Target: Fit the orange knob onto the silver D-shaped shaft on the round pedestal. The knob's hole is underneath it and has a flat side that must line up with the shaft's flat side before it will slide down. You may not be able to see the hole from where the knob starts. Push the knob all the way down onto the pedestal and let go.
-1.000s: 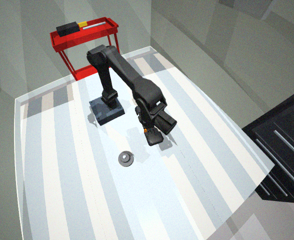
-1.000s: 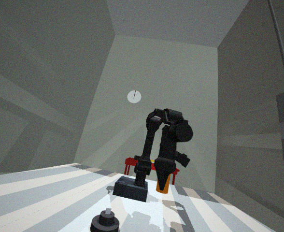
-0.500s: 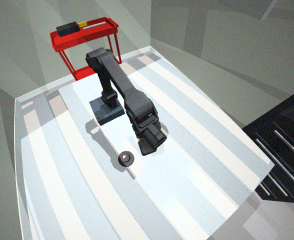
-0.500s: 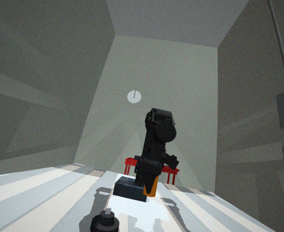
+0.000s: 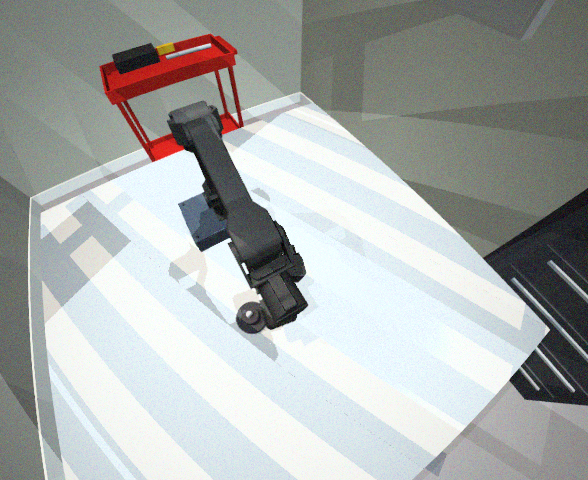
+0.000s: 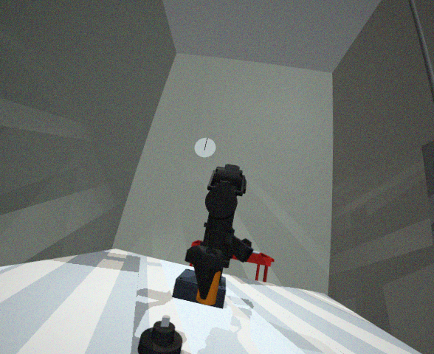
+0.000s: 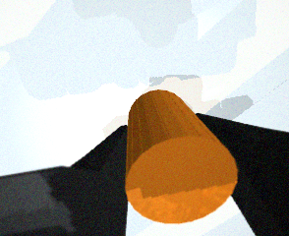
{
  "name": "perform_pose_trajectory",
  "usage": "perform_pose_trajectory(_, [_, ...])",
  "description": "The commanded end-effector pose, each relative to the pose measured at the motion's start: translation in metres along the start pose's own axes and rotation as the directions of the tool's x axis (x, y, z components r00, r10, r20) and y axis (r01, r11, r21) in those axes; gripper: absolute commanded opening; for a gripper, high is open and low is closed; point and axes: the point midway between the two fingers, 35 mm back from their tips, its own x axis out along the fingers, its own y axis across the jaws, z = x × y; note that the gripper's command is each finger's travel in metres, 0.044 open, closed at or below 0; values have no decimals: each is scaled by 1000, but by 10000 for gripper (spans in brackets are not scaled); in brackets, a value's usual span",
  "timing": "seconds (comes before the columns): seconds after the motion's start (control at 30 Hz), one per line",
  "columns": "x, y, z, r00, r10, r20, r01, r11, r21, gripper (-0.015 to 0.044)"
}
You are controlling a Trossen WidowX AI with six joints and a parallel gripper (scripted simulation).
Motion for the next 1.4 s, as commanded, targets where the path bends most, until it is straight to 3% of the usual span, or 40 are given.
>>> perform_pose_trajectory(0.0, [4, -5, -14, 1000, -2, 1, 2, 1000, -2, 0])
perform_pose_trajectory(0.73, [20, -15, -71, 1000, -2, -4, 2, 1000, 10, 0])
perform_pose_trajectory(1.17, [20, -17, -74, 1000, -3, -4, 4, 937, 348, 0])
perform_pose_trajectory(1.37, [20, -17, -74, 1000, -3, -4, 4, 908, 419, 0])
